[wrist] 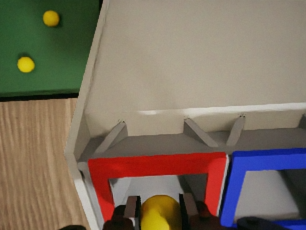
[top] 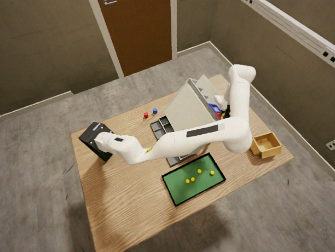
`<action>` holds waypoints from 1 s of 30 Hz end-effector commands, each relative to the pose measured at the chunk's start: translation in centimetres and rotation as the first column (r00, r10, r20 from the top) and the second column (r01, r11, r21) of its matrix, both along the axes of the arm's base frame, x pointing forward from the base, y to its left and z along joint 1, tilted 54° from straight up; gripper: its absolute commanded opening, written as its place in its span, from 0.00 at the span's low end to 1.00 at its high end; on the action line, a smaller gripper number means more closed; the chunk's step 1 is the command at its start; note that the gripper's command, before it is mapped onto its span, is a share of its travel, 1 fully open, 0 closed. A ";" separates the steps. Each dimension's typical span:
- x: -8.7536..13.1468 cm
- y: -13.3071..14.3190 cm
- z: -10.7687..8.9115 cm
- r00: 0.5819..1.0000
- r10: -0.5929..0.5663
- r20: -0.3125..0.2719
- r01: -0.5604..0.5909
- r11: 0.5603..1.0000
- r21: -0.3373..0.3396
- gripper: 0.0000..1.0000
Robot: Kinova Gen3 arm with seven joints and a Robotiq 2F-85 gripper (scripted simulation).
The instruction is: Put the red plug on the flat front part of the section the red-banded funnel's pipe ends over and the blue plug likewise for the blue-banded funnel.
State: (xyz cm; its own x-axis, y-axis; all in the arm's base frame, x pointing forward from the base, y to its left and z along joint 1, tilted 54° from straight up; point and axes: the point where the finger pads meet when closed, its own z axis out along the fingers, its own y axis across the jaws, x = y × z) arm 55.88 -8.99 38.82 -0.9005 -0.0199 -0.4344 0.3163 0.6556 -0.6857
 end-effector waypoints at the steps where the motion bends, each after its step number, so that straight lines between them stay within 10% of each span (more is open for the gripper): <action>1: 0.0 0.1 0.1 1.000 0.001 0.001 -0.001 1.000 0.000 0.00; 2: 0.0 0.1 0.1 1.000 0.001 0.001 -0.001 1.000 0.000 0.00; 3: 0.0 0.1 0.1 1.000 0.002 0.001 -0.002 1.000 0.000 1.00; 30: 0.0 0.1 0.1 1.000 0.002 0.001 -0.002 1.000 0.000 1.00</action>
State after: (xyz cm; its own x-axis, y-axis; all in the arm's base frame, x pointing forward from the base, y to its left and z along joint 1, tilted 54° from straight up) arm 55.88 -8.98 38.83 -0.9005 -0.0199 -0.4344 0.3163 0.6556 -0.6857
